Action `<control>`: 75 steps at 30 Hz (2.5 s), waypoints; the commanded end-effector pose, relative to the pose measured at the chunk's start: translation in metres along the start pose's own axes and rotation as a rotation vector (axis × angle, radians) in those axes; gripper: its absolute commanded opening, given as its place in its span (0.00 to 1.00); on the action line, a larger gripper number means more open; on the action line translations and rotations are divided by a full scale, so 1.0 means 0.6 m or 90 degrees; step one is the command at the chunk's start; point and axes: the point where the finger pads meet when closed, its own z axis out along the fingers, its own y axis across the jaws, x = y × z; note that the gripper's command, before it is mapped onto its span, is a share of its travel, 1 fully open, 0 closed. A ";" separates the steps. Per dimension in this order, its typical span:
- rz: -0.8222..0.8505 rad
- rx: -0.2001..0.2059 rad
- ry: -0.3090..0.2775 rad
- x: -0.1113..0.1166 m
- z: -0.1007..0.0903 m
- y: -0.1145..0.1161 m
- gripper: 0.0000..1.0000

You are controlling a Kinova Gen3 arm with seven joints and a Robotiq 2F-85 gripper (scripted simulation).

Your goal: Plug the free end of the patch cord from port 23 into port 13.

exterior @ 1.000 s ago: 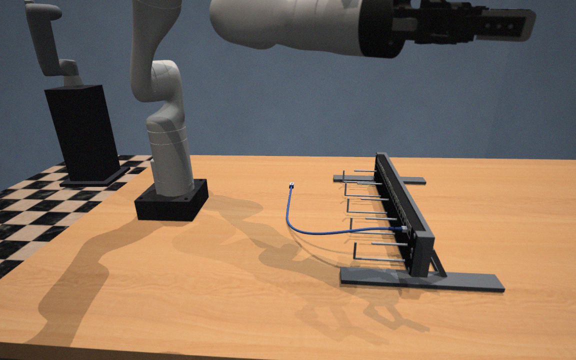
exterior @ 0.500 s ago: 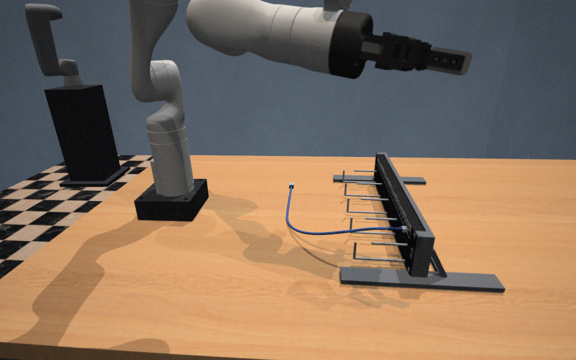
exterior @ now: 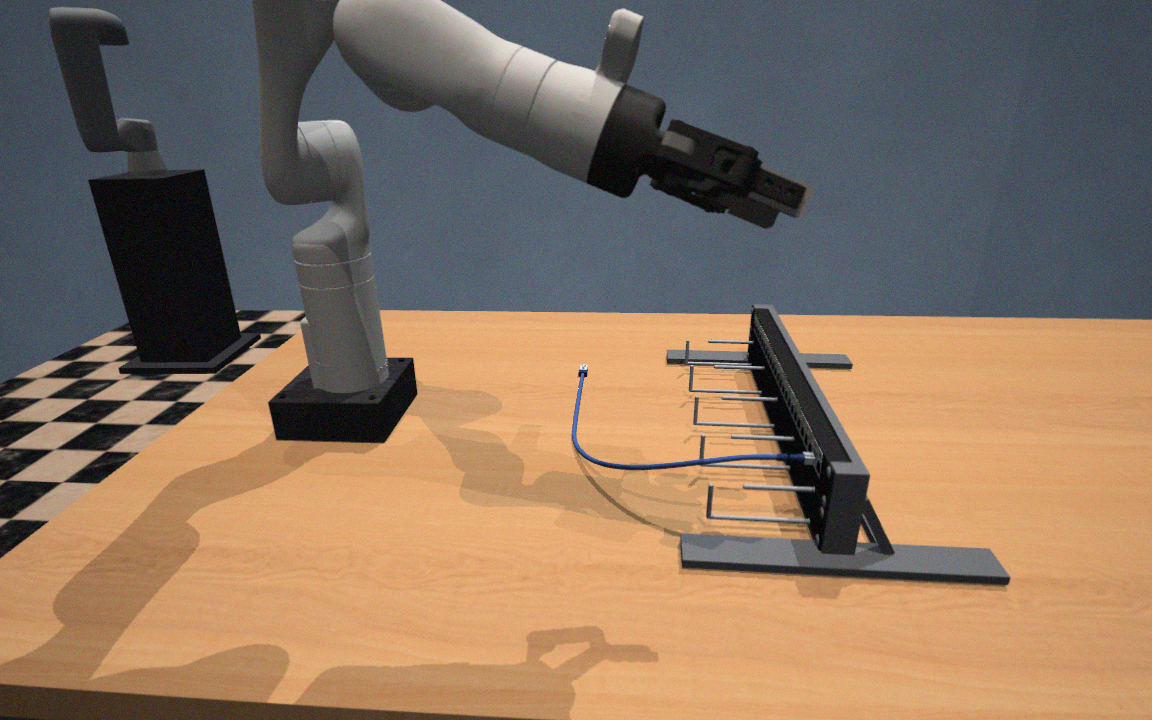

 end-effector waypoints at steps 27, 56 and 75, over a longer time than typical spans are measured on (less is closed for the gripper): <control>-0.443 0.398 -0.262 -0.163 -0.122 -0.468 1.00; -0.471 0.428 -0.275 -0.171 -0.132 -0.504 1.00; -0.476 0.435 -0.279 -0.174 -0.134 -0.511 1.00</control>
